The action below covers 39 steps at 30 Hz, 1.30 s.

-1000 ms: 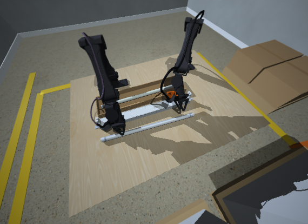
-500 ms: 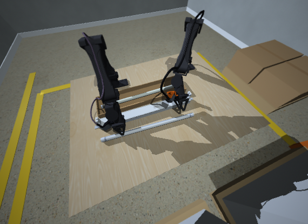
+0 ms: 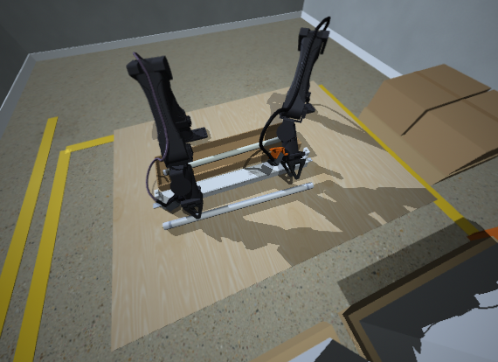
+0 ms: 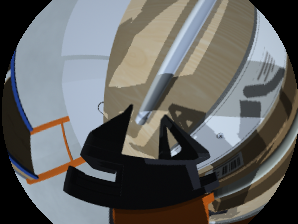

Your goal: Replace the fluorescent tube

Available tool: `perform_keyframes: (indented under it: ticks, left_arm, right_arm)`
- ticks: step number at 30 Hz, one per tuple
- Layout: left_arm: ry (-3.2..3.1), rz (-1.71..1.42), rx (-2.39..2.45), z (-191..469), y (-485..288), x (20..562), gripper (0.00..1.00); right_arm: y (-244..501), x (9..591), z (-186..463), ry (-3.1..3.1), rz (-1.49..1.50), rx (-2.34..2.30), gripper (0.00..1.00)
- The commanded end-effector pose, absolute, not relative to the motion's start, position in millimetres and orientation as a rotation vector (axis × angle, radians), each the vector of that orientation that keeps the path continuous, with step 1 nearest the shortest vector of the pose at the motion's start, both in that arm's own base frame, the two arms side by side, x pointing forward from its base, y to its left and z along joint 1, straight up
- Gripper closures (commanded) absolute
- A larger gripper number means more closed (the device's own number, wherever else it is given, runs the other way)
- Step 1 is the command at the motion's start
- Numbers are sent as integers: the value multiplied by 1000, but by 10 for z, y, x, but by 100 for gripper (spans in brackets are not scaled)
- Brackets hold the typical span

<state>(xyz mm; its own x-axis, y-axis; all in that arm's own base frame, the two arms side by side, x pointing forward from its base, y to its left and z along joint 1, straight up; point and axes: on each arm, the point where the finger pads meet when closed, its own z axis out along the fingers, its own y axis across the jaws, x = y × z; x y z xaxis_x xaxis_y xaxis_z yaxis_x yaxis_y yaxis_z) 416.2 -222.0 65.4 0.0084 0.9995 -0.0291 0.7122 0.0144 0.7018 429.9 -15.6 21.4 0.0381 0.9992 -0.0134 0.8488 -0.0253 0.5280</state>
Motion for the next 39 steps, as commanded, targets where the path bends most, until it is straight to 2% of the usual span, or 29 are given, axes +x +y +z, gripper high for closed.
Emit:
perform_keyframes:
  ticks: [1, 5, 6, 14, 15, 16, 26, 28, 34, 39]
  left_arm:
    - [1724, 674, 1673, 1036, -2313, 4248, 51]
    - [1759, 663, 1708, 942, -2246, 4254, 51]
    - [1784, 654, 1765, 739, -2262, 4235, 51]
    - [1915, 482, 1999, 610, -2249, 4235, 51]
    - [1886, 517, 1978, 603, -2308, 4200, 51]
    - [1877, 546, 1893, 702, -2297, 4392, 51]
    - [1929, 433, 2043, 668, -2369, 4292, 51]
    - [1952, 444, 1988, 713, -2296, 4439, 51]
    - [2051, 283, 2112, 715, -2218, 4336, 51]
    - [2019, 336, 2054, 746, -2281, 4463, 51]
  right_arm:
    - [-221, 4375, 310, 1834, 523, 1904, 89]
    - [-221, 4375, 310, 1834, 523, 1904, 89]
    - [-221, 4375, 310, 1834, 523, 1904, 89]
    - [-221, 4375, 310, 1834, 523, 1904, 89]
    - [-221, 4375, 310, 1834, 523, 1904, 89]
    - [-221, 4375, 310, 1834, 523, 1904, 89]
    - [-221, 4375, 310, 1834, 523, 1904, 89]
    - [-221, 4375, 310, 1834, 523, 1904, 89]
    - [-221, 4375, 310, 1834, 523, 1904, 89]
    - [-221, 4375, 310, 1834, 523, 1904, 89]
